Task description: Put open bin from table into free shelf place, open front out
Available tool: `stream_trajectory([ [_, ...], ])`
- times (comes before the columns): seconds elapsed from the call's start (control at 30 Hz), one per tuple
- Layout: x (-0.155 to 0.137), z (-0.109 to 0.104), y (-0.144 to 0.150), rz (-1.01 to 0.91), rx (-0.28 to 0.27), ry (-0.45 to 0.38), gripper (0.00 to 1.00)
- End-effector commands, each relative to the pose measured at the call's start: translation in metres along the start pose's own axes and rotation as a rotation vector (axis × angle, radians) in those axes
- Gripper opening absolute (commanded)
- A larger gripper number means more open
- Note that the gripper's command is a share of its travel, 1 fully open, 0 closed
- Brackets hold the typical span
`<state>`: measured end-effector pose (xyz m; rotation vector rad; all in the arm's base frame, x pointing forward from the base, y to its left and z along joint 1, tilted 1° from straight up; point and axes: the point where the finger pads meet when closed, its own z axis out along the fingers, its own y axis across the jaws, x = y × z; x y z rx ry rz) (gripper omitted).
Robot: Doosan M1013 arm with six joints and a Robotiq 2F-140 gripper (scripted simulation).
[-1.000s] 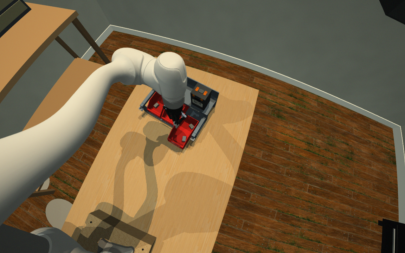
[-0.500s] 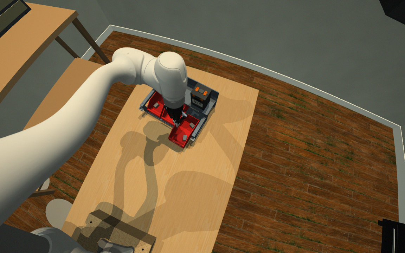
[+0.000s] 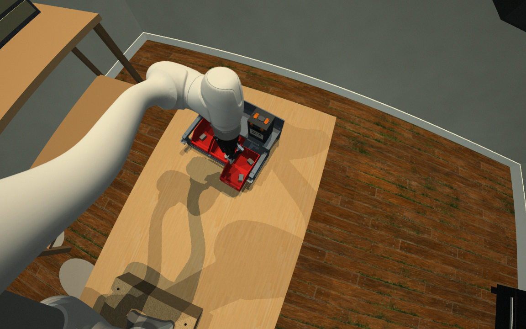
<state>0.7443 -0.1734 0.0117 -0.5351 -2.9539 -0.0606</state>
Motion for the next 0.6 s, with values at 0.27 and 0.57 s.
stream_trajectory([
  [0.27, -0.0026, -0.0002, 0.0000, 0.000, 0.000, -0.006, 0.00],
  [0.57, -0.0029, -0.0002, 0.0000, 0.000, 0.000, -0.006, 0.00],
])
